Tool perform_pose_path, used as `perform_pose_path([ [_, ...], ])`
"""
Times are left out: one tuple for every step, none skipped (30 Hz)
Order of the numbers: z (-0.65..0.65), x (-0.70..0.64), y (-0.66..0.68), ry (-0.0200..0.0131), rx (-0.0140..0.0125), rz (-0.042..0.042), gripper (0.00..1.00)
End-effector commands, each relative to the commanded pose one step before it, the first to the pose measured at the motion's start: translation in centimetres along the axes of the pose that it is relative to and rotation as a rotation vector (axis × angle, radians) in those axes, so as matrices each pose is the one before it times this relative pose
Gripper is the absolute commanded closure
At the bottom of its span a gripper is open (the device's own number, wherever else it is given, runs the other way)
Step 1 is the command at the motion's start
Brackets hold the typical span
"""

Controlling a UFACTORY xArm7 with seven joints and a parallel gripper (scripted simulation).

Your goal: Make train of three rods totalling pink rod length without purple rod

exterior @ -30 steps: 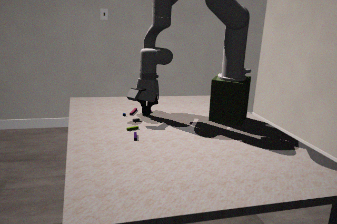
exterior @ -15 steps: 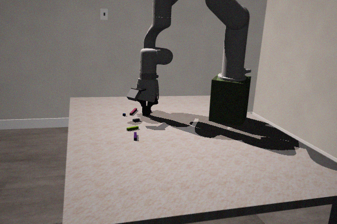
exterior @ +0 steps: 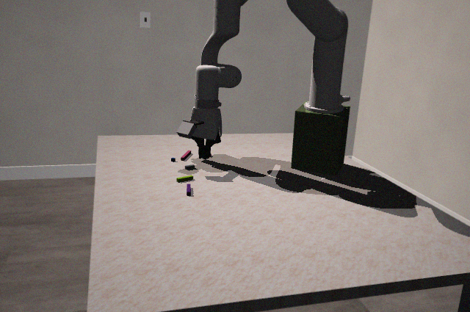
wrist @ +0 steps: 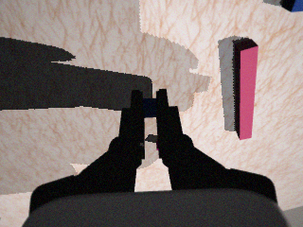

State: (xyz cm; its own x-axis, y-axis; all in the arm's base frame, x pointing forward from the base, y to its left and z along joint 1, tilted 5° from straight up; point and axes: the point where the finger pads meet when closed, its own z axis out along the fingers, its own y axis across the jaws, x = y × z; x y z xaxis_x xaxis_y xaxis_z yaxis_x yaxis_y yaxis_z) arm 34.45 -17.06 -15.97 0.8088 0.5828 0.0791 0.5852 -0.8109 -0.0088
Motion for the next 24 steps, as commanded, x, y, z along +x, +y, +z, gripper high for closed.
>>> perform_pose_path([
  [-2.482, 0.048, 0.195, 0.00173, -0.00284, 0.00054, 0.96],
  [-0.748, -0.001, -0.001, -0.00001, 0.00000, -0.00001, 0.96],
  [0.000, 0.000, 0.000, 0.00000, 0.00000, 0.00000, 0.96],
  [0.000, 0.000, 0.000, 0.00000, 0.00000, 0.00000, 0.96],
  [-0.771, 0.000, 0.001, 0.00001, 0.00000, 0.00001, 0.96],
  [-0.772, 0.000, 0.000, 0.00001, 0.00000, 0.00000, 0.96],
  [-0.753, -0.001, -0.001, -0.00002, 0.00001, -0.00002, 0.96],
  [-0.716, 0.001, 0.001, 0.00003, -0.00001, 0.00002, 0.96],
  [-0.663, -0.001, -0.001, -0.00001, 0.00001, -0.00001, 0.96],
  [-0.596, 0.000, 0.000, -0.00001, 0.00000, 0.00000, 0.96],
  [-0.519, 0.000, 0.000, 0.00001, -0.00001, 0.00001, 0.96],
  [-0.433, 0.000, 0.000, -0.00001, 0.00000, -0.00001, 0.96],
  [-0.344, 0.000, 0.000, 0.00001, -0.00001, 0.00001, 0.96],
  [-0.255, 0.000, 0.001, 0.00001, -0.00001, 0.00001, 0.96],
  [-0.169, 0.000, 0.000, 0.00000, 0.00000, 0.00000, 0.96],
  [-0.095, -0.001, -0.001, -0.00002, 0.00001, -0.00001, 0.96],
  [-0.038, 0.000, -0.001, -0.00001, 0.00001, -0.00001, 0.96],
  [-0.006, 0.000, 0.000, 0.00000, 0.00000, 0.00000, 0.96],
  [0.000, 0.000, 0.000, 0.00000, 0.00000, 0.00000, 0.96],
  [0.000, 0.000, 0.000, 0.00000, 0.00000, 0.00000, 0.96],
  [0.000, 0.000, 0.000, 0.00000, 0.00000, 0.00000, 0.96],
  [0.000, 0.000, 0.000, 0.00000, 0.00000, 0.00000, 0.96],
  [0.000, 0.000, 0.000, 0.00000, 0.00000, 0.00000, 0.96],
  [0.000, 0.000, 0.000, 0.00000, 0.00000, 0.00000, 0.96],
])
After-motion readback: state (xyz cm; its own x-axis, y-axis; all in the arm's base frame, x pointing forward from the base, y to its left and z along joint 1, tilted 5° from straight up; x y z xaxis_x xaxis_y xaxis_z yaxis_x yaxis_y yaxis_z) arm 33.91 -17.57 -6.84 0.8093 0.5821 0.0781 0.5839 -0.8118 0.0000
